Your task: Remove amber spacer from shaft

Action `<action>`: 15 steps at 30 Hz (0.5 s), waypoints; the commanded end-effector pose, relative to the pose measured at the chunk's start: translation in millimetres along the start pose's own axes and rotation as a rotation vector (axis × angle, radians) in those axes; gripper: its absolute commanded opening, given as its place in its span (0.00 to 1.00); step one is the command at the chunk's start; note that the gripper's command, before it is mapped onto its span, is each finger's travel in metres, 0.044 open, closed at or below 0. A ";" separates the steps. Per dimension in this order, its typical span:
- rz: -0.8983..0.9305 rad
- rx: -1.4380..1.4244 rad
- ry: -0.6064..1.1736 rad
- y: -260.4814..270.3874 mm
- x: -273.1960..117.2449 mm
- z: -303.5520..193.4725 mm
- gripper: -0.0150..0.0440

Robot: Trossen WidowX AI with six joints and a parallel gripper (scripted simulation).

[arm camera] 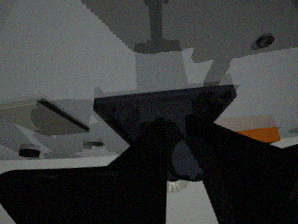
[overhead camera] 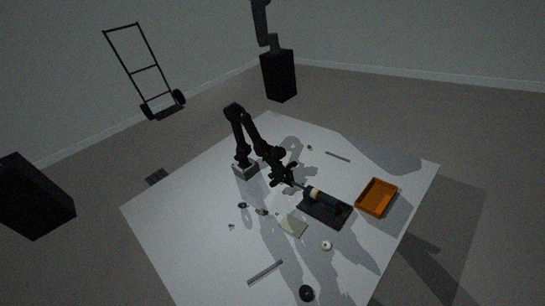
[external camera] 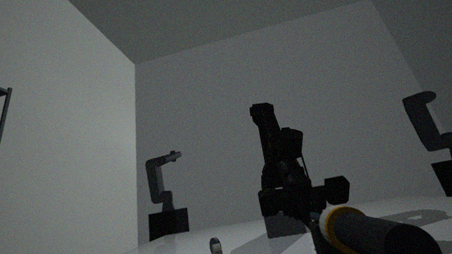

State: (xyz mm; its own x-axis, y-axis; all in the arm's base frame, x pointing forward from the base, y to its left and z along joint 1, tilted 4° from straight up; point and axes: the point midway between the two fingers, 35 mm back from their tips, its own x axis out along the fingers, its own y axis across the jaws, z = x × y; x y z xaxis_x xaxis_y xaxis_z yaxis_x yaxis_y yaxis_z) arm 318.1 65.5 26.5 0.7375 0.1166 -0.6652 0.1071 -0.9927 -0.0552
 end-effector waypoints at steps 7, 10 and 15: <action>0.002 0.003 -0.001 0.2 -0.8 1.1 0.25; 0.002 0.003 -0.001 0.2 -1.0 1.4 0.25; 0.002 0.003 -0.001 0.2 -1.4 1.7 0.25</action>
State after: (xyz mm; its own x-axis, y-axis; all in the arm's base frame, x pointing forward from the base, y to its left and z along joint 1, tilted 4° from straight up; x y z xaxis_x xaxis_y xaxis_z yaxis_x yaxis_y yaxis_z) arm 316.6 65.4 26.4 0.7374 0.1166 -0.6654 0.1072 -0.9927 -0.0553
